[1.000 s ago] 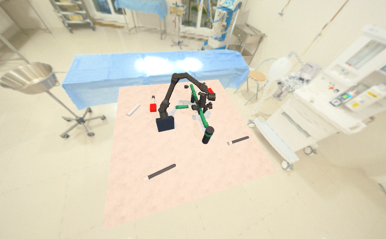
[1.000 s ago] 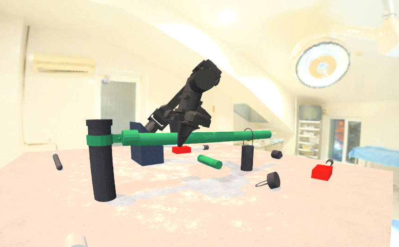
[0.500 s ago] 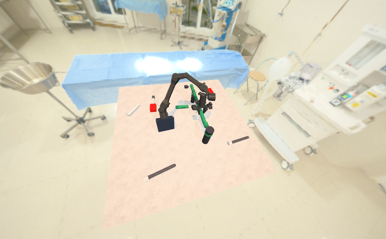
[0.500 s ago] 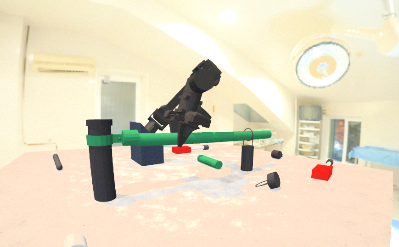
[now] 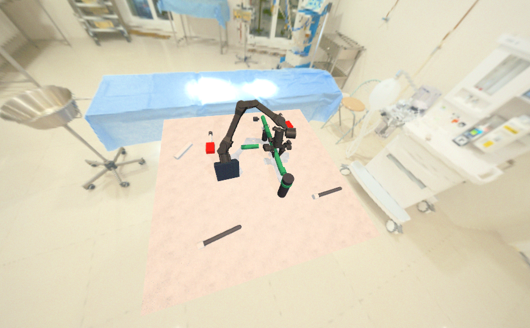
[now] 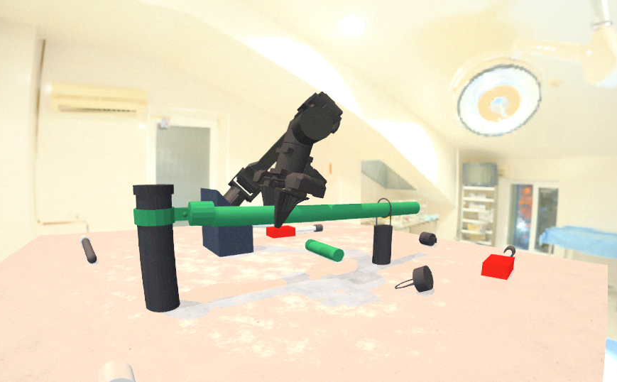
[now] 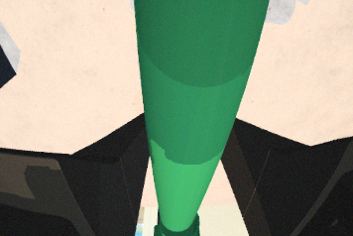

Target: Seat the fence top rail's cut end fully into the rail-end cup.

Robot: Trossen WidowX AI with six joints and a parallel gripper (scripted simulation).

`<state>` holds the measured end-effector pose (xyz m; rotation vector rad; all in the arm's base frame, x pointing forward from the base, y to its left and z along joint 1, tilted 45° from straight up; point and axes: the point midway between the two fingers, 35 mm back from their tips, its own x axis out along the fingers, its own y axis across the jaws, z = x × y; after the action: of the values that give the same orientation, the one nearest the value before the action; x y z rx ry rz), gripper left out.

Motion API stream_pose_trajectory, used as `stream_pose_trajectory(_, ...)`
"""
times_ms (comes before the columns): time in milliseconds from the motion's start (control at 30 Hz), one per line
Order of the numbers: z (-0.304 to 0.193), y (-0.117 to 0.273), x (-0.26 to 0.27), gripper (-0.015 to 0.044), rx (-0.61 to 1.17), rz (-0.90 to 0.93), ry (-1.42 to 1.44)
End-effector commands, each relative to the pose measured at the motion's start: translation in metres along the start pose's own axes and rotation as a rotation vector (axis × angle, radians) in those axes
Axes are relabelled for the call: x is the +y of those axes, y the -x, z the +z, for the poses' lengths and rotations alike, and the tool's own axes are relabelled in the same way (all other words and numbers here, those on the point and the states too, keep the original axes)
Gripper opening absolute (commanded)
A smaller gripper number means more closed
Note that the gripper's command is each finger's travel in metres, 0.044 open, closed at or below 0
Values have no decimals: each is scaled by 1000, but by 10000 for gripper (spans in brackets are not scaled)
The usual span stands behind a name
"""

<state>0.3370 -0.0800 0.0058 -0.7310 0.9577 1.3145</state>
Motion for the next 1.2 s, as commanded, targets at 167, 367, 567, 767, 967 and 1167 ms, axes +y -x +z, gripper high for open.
stream_pose_trajectory(167,-8,4,-2,0,13,-11,0)
stream_pose_trajectory(367,-9,4,-2,0,13,-11,0)
stream_pose_trajectory(567,0,0,0,0,-4,2,3)
stream_pose_trajectory(767,-1,0,0,0,-4,2,3)
stream_pose_trajectory(967,-2,-1,0,0,-4,2,3)
stream_pose_trajectory(1167,-5,0,0,0,-4,2,2)
